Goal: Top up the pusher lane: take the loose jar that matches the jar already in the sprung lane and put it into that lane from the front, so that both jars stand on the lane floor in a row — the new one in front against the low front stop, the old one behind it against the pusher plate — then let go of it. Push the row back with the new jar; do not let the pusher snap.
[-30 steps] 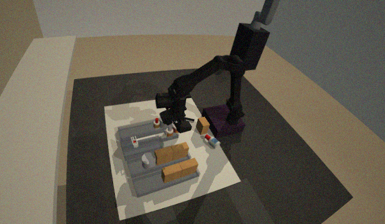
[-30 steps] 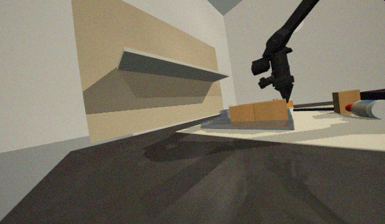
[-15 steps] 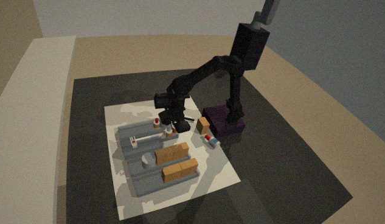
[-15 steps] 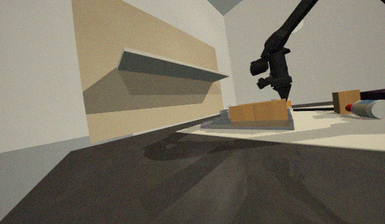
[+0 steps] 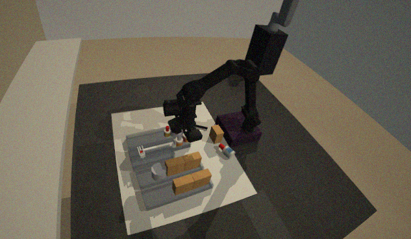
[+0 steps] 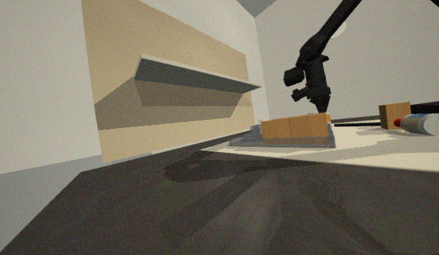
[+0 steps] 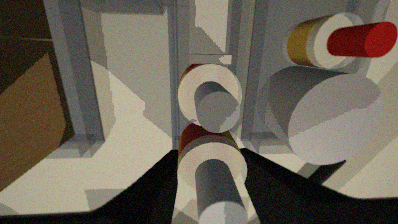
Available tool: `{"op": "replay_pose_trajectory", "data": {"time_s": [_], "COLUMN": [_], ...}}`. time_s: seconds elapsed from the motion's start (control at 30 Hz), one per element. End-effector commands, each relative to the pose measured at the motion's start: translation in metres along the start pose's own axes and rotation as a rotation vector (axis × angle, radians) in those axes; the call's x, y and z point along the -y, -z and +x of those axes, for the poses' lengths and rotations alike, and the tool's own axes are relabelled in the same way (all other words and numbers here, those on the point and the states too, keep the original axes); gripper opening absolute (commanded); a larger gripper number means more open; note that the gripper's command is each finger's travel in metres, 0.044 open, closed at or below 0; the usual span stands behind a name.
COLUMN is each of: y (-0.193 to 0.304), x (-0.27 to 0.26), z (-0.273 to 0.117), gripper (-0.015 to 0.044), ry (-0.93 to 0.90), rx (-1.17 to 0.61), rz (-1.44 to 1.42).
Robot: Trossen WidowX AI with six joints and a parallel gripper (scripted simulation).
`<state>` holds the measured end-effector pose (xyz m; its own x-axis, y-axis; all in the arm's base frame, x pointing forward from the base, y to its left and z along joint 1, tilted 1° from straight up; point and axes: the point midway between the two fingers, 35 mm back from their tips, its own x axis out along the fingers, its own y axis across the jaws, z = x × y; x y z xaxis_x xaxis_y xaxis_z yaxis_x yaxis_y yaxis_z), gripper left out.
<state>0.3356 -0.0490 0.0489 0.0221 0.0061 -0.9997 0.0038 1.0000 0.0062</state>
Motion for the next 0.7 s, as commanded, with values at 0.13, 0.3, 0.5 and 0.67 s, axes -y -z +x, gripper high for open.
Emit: {"op": "replay_pose_trajectory", "data": {"time_s": [0.13, 0.3, 0.5, 0.67], "y": [-0.0135, -0.0137, -0.0138, -0.0138], "x": [0.0, 0.0, 0.0, 0.0], "z": [-0.0068, -0.0069, -0.0059, -0.0058], "gripper": [0.0, 0.0, 0.0, 0.0], "ry": [0.003, 0.003, 0.003, 0.003], "rx": [0.037, 0.037, 0.037, 0.037], "rz": [0.001, 0.001, 0.001, 0.001]}}
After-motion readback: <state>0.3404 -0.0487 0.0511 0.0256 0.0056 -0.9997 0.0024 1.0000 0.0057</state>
